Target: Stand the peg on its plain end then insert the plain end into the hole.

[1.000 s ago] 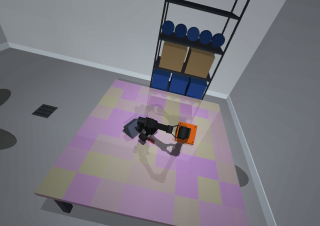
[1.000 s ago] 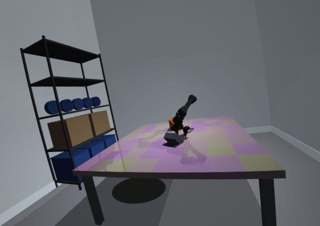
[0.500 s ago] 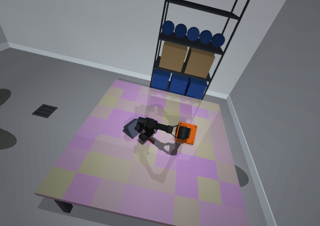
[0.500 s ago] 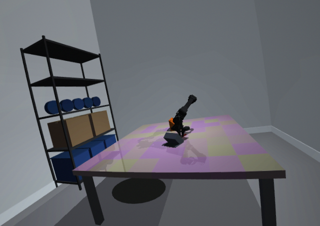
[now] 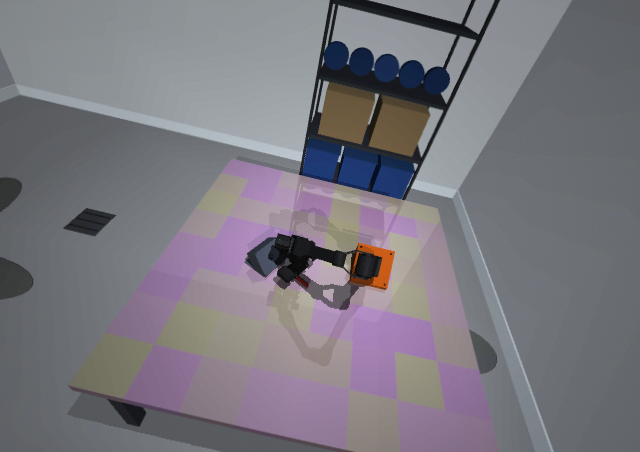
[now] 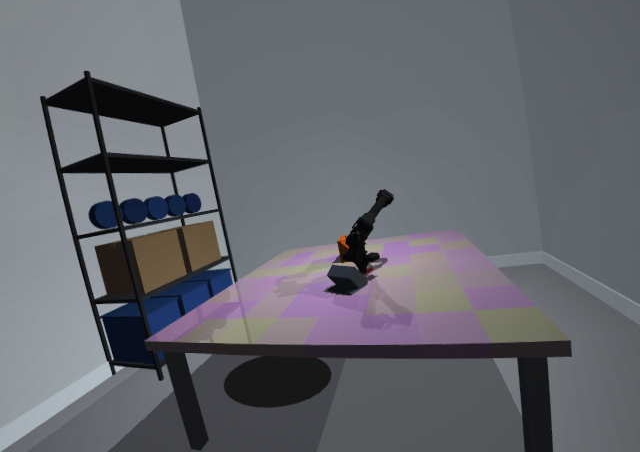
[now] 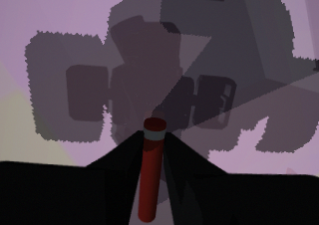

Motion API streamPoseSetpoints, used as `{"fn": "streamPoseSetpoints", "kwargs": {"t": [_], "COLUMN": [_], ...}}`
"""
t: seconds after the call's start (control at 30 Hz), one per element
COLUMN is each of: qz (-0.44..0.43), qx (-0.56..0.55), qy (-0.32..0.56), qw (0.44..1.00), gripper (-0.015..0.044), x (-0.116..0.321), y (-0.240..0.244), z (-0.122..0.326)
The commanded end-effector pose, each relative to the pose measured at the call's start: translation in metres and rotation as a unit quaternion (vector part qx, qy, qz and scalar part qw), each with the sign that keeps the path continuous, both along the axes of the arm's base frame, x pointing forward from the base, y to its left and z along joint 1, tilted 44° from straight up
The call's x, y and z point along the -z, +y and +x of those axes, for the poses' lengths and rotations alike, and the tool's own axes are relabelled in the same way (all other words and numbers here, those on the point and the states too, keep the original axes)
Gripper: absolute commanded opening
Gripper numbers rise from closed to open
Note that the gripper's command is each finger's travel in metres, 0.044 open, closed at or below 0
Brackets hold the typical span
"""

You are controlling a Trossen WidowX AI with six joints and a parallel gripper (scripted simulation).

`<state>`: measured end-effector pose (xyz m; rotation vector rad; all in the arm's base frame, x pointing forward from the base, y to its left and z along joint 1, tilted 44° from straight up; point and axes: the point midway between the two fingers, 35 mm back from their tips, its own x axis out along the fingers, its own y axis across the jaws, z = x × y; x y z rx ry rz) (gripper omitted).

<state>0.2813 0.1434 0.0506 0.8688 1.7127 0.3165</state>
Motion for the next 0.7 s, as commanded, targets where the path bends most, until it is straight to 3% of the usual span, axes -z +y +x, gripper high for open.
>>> {"fn": "streamPoseSetpoints", "kwargs": {"t": [0.0, 0.67], "qz": [0.001, -0.028], "qx": [0.002, 0.045], "qy": [0.001, -0.050], "qw": [1.000, 0.997], "gripper": [0.0050, 0.0050], "x": [0.0001, -0.0088], "y": [0.0004, -0.0053], "z": [0.0002, -0.0044]}}
